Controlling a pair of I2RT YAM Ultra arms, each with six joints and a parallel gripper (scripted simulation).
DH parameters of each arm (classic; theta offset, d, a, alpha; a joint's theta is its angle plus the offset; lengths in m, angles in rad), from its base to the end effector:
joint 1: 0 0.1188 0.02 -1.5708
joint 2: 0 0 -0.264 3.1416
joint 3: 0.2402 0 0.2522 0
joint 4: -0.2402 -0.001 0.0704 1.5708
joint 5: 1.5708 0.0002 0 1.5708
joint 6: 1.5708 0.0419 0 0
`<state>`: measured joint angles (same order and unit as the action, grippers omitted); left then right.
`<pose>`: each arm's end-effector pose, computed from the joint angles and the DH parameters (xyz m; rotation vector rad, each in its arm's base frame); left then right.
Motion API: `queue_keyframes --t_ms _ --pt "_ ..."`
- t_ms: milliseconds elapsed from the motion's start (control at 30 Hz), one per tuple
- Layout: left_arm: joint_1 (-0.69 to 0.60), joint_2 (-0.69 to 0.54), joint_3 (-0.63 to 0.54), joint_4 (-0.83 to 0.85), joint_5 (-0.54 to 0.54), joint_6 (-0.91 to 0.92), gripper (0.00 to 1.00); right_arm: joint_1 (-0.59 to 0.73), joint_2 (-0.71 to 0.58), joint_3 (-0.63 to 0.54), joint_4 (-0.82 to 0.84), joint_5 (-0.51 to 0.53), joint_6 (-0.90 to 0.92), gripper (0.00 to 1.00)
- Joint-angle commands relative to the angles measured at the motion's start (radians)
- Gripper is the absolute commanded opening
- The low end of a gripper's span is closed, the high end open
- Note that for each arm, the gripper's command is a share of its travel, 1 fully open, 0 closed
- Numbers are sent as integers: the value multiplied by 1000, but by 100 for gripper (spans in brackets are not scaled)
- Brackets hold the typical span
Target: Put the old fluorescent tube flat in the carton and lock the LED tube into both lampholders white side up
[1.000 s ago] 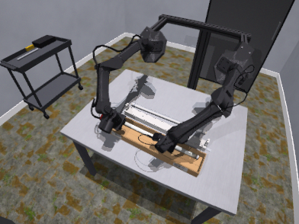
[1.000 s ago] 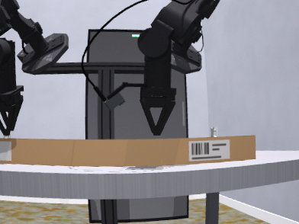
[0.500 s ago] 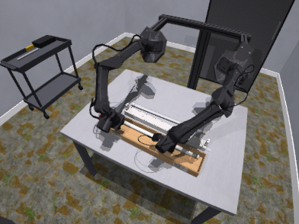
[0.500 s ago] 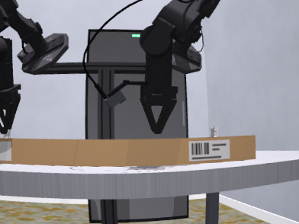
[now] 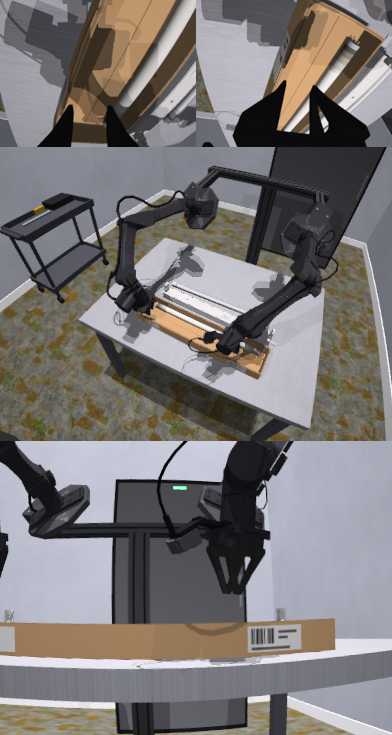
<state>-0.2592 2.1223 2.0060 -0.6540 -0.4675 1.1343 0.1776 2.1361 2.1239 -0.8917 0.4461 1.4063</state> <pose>0.4747 -0.1053 0.2996 1.3748 2.0254 0.9619 0.4694 0.0669 0.3136 1.5125 1.8223 0.2059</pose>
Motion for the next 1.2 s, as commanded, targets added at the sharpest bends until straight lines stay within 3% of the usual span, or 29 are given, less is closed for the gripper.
queue_keyframes --t_ms 0,133,167,267,433,800,833,867,1167 --pt "2 -92 -59 59 63 -119 32 -14 -89 -61 87 -33 -137 32" --pt "33 -205 -140 111 123 -257 32 -27 -201 -155 170 -72 -308 32" --pt "1 -145 -188 111 115 -214 32 -13 -148 -206 171 -96 -262 32" --pt "25 -249 -204 162 118 -241 32 -41 -251 -229 218 -89 -300 32" --pt "58 -307 -250 201 147 -316 32 -47 -309 -279 268 -113 -391 32" --pt "134 -625 -469 313 299 -672 32 -79 -633 -542 480 -215 -853 32" --pt "108 -550 -548 355 297 -657 32 -95 -558 -620 516 -269 -813 32" --pt "122 -625 -541 382 281 -633 32 -103 -635 -611 528 -252 -792 32" --pt "166 -752 -642 475 341 -783 32 -121 -761 -720 645 -299 -978 32"
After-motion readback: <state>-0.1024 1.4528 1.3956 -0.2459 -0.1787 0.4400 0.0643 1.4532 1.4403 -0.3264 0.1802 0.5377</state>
